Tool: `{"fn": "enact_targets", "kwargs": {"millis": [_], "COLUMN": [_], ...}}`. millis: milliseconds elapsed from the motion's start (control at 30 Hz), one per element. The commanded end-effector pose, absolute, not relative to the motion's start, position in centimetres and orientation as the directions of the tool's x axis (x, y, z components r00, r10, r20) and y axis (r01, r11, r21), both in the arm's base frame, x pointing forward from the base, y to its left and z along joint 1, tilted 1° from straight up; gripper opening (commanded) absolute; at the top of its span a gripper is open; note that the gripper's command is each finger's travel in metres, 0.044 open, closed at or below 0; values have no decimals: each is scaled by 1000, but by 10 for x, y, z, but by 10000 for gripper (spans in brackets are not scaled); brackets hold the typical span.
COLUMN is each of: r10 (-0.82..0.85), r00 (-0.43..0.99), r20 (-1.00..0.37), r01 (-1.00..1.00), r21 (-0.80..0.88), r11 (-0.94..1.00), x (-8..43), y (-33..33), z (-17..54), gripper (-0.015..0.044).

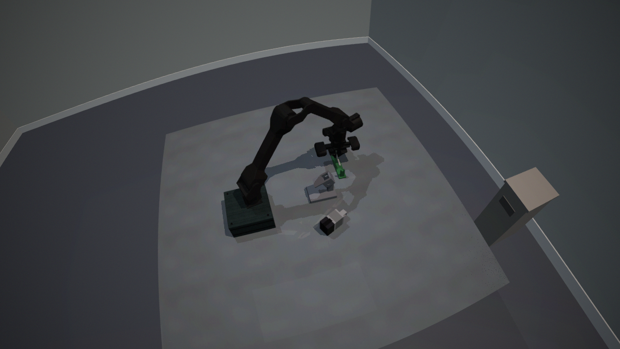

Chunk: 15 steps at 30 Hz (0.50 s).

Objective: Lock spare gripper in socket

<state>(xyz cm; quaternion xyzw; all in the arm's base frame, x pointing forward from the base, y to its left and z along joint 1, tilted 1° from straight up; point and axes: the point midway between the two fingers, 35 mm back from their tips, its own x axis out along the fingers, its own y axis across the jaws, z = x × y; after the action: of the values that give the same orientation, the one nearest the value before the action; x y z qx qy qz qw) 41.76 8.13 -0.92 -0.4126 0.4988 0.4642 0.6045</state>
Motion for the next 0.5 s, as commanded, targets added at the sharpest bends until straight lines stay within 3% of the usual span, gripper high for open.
{"fn": "enact_targets", "kwargs": {"millis": [0,467], "r10": [146,149], "r00": [71,65], "r20": [-987,-987], "r01": [-973,-973], "r21": [-37,-30], "r11": [227,228], "x": [418,416], "y": [81,81], "z": [-10,8], "gripper": [0,0]}}
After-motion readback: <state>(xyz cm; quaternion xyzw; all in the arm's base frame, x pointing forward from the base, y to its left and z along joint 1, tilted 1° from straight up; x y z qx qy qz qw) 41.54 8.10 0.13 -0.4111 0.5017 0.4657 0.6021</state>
